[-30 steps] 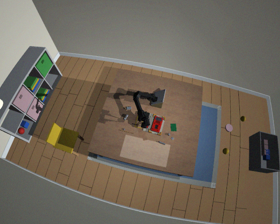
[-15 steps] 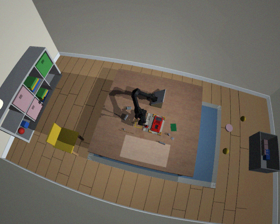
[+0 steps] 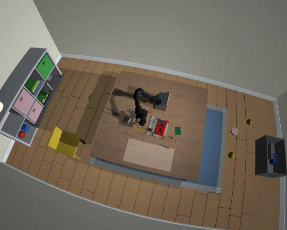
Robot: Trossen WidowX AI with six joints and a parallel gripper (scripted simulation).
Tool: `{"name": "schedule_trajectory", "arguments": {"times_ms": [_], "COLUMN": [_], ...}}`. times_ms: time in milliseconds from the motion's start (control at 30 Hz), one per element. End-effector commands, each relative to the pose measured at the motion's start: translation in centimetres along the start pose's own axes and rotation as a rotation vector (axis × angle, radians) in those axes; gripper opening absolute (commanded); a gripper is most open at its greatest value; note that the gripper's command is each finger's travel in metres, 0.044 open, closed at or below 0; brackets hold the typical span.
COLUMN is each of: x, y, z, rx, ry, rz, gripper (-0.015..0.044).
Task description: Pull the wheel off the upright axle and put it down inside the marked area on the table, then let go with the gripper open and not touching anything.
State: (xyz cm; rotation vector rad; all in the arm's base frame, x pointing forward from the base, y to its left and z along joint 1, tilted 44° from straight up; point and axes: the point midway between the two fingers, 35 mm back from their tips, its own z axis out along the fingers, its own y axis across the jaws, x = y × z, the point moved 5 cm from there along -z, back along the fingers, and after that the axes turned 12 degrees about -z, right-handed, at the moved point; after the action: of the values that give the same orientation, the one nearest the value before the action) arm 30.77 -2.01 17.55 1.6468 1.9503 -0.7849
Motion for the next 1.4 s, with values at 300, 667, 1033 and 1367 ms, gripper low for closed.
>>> {"name": "schedule_trajectory", "arguments": {"times_ms": [300, 667, 1033, 1367], "x": [-0.4, -0.4, -0.5, -0.6], "y": [-0.7, -0.4, -0.8, -0.7], "z": [1.8, 6.1, 10.6, 10.3], "rx": [0.008, 0.007, 0.008, 0.008], "ry": [-0.005, -0.002, -0.008, -0.004], "rz": [-0.008, -0.007, -0.007, -0.002], "gripper": [0.0, 0.0, 0.0, 0.021]}}
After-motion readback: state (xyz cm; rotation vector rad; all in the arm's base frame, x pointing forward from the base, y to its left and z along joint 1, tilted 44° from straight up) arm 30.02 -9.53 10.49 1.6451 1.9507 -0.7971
